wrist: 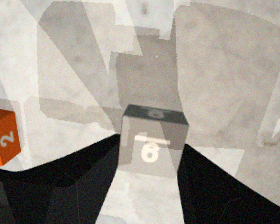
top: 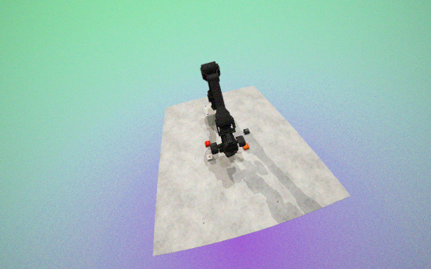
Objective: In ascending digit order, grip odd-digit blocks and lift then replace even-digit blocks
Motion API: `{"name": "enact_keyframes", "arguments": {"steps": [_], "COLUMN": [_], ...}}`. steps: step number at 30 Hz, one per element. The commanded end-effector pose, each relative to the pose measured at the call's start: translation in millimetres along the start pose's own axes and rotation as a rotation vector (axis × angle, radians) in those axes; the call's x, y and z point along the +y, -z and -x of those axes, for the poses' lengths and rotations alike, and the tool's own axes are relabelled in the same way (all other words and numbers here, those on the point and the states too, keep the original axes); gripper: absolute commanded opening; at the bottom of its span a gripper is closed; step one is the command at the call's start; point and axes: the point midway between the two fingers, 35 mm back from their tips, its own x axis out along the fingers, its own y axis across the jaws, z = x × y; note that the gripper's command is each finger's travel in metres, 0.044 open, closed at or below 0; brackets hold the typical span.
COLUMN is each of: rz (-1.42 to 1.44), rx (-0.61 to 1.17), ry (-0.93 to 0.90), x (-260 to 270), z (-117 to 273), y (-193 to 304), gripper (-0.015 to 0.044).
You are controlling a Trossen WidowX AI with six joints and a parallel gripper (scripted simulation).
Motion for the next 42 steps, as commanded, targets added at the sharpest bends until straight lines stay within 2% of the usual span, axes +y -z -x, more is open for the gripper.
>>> {"name": "enact_keyframes", "arguments": {"steps": [1, 11, 15, 19, 24, 32, 39, 42], "rz": [0.003, 0.003, 0.003, 0.003, 0.003, 0.004, 0.004, 0.004], "rx": [-0.002, -0.002, -0.002, -0.002, -0.002, -0.002, 0.005, 0.007], "ry": [0.003, 0.003, 0.003, 0.003, 0.003, -0.009, -0.015, -0.016], "x": [-0.5, -0.5, -0.5, -0.4, 2.5, 114.1, 197.8, 216.2], "z": [-0.2, -0.2, 2.7, 36.1, 37.0, 75.6, 109.1, 117.8], "y": [-0.3, -0.3, -0.4, -0.4, -0.2, 30.6, 91.8, 113.0], "gripper": [0.0146, 0.0400, 0.0400, 0.0400, 0.0400, 0.0400, 0.0400, 0.0400]}}
